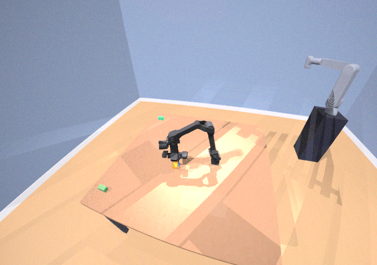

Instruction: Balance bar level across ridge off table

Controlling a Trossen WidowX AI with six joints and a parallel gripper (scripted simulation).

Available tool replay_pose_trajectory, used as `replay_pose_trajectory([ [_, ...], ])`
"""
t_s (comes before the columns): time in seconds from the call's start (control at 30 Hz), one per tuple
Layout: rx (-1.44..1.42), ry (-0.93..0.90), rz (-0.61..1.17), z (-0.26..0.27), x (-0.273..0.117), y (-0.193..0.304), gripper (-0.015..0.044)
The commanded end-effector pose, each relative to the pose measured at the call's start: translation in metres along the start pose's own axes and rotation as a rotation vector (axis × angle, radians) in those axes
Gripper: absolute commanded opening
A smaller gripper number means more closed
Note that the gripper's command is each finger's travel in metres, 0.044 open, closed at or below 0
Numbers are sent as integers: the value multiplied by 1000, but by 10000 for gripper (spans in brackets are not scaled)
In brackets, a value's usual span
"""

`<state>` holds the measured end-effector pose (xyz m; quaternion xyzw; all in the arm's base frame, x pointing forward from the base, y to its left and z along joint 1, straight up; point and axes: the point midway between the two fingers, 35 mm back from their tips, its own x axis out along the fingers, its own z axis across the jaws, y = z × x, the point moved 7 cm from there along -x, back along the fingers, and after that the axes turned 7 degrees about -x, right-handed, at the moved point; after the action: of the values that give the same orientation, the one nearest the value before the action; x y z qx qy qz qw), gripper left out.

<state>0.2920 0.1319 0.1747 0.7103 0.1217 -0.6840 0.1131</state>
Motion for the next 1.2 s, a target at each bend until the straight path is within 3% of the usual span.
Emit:
replay_pose_trajectory([
  [0.0,0,-1,0,0,0,0,170],
  [0.97,0,-1,0,0,0,0,185],
  [1.17,0,-1,0,0,0,0,343],
])
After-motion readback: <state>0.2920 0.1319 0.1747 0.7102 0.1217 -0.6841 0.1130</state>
